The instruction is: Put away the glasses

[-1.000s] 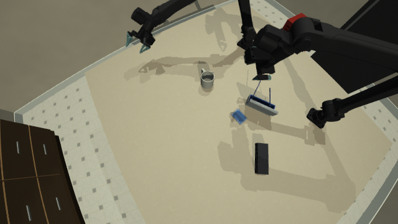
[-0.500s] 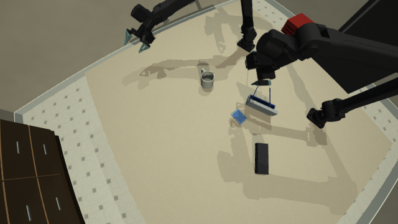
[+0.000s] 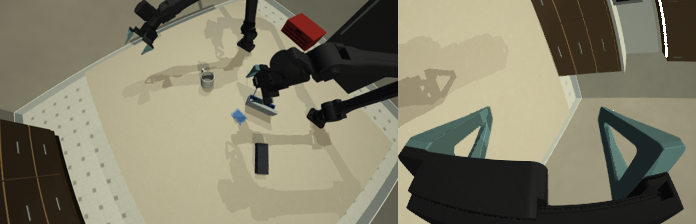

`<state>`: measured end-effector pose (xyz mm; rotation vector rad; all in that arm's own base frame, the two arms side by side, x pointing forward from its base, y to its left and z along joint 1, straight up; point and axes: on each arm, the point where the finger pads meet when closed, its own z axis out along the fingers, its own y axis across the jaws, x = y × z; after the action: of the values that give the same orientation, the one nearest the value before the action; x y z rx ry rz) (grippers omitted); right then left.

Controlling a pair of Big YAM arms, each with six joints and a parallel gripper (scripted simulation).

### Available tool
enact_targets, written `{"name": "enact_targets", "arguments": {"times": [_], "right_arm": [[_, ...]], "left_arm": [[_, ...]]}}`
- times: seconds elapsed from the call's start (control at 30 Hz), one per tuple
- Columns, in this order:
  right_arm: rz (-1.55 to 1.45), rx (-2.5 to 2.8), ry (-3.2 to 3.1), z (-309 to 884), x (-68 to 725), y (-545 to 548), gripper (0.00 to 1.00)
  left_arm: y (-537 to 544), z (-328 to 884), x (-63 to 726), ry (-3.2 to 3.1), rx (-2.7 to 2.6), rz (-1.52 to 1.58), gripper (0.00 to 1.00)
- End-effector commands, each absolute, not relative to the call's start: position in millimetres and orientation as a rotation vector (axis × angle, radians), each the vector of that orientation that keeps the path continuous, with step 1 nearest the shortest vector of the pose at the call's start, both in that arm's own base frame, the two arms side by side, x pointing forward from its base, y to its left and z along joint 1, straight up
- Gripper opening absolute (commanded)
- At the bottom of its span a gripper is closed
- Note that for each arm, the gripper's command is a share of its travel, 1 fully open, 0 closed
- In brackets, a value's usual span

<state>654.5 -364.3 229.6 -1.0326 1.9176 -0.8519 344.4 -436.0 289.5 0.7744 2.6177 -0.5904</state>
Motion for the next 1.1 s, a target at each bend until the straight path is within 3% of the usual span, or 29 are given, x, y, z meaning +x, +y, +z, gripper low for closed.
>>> {"name": "enact_targets", "arguments": {"times": [0.0,1.07], "right_arm": [[-0.842,-0.911,1.871,278,664,-333,1.00],[-0.491,-0.406,1.741,414,626,-140,1.00]], "left_arm": [[-419,316,374,2.506,0.729,-0.615,1.00],[-228,407,515,2.013,0.317,-0.413,1.00]]}}
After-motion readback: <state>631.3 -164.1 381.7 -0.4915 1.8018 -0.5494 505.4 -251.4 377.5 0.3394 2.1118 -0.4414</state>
